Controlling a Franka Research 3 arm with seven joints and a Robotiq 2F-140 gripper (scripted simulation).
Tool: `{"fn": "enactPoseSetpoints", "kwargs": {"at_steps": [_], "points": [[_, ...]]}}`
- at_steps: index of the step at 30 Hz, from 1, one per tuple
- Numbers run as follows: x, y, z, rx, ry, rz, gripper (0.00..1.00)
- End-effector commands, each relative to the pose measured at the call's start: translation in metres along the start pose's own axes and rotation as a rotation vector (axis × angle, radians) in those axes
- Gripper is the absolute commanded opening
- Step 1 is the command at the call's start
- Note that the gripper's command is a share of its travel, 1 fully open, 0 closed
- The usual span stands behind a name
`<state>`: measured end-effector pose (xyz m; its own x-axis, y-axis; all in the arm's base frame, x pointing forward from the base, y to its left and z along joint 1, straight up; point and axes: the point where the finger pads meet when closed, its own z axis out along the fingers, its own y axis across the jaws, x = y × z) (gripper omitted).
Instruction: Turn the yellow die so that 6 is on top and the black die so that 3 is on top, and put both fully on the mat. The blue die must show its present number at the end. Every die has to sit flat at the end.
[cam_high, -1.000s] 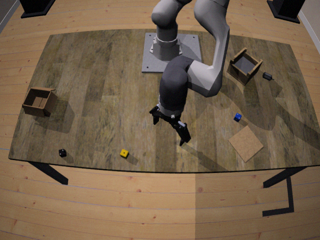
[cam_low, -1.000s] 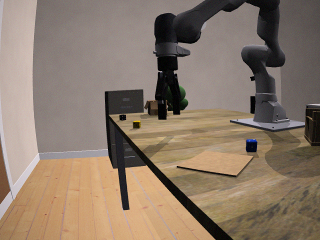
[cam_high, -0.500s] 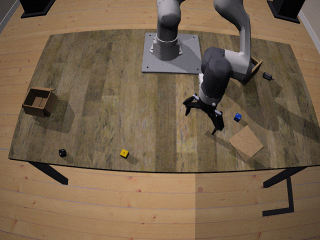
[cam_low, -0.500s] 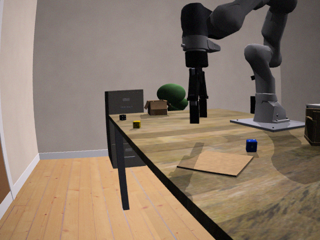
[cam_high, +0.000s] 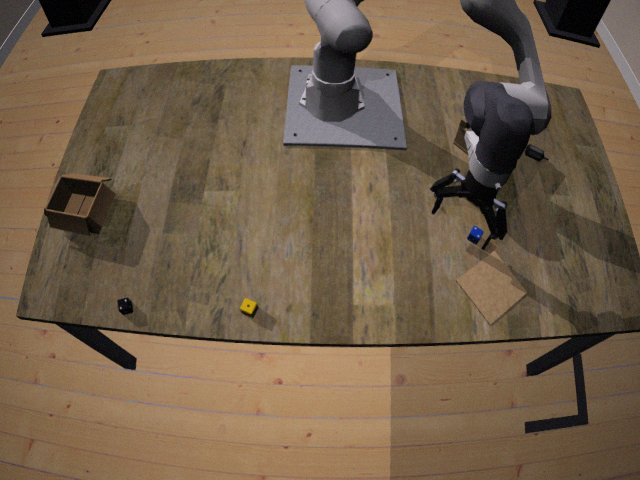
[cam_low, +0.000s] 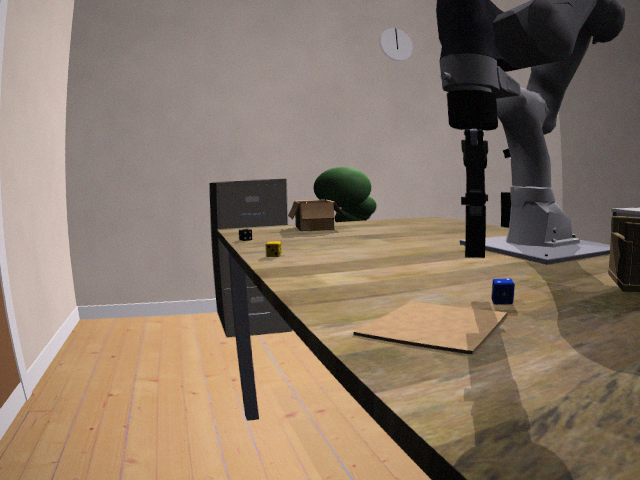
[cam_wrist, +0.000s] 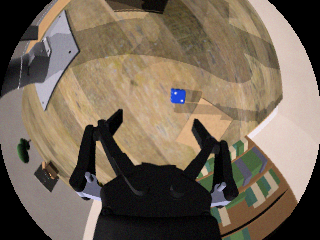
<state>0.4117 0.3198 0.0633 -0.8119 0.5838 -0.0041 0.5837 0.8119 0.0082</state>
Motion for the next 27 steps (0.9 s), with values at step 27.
{"fn": "enactPoseSetpoints", "kwargs": {"at_steps": [27], "points": [[0.058, 0.032, 0.001, 0.013, 0.008, 0.12, 1.0]]}}
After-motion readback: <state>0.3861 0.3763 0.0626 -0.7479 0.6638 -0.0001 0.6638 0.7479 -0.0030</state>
